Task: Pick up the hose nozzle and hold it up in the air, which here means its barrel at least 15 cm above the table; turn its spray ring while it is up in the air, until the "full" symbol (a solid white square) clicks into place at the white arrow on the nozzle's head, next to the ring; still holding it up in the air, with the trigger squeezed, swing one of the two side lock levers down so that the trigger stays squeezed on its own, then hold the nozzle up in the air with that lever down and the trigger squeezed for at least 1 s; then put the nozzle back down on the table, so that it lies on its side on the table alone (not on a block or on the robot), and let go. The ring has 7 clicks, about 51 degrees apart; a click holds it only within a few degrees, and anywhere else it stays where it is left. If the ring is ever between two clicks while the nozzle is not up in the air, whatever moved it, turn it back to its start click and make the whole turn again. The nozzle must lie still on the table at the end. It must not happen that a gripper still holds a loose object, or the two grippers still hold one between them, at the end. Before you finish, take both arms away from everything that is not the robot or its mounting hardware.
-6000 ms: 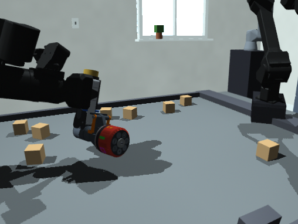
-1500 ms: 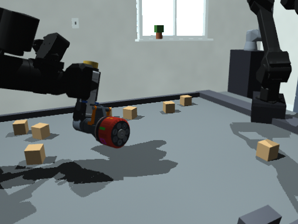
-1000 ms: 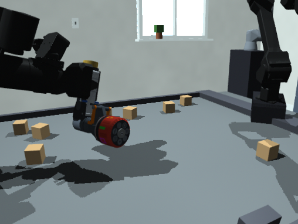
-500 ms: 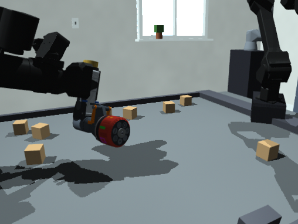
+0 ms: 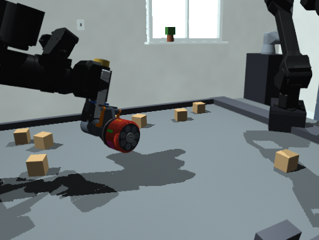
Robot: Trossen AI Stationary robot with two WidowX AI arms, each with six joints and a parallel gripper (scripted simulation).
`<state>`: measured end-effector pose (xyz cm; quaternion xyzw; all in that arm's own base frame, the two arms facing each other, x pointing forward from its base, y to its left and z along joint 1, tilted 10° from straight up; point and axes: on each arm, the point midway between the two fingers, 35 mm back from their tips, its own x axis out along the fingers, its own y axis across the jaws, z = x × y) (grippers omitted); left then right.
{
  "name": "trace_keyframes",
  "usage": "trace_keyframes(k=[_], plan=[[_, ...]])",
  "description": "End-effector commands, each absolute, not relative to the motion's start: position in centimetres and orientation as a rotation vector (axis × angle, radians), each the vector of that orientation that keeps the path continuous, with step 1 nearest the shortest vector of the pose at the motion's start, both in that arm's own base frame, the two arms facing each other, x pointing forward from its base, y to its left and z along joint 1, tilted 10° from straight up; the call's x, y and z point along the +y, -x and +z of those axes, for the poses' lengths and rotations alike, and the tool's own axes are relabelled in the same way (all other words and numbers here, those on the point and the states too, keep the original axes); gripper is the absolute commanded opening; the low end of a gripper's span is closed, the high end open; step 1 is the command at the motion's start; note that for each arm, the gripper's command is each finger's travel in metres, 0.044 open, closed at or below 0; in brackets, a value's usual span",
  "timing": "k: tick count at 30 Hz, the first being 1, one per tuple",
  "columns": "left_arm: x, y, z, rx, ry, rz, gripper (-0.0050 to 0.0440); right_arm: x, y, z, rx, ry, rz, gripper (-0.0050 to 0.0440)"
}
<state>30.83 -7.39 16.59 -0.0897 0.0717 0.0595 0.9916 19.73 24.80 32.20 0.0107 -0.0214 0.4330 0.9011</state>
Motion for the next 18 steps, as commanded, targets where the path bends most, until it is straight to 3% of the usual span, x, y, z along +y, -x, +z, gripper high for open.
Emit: trace_keyframes(k=[1, 18], plan=[[-7.4, -32.2, 20.4, 0.075, 0.215, 0.072, 0.0173, 24.7, -19.7, 33.0, -0.065, -0.032, 0.893, 0.0408], [-7.0, -34.5, 24.8, 0.055, 0.158, -0.051, 0.0173, 24.7, -19.7, 33.0, -0.065, -0.032, 0.893, 0.0408]])
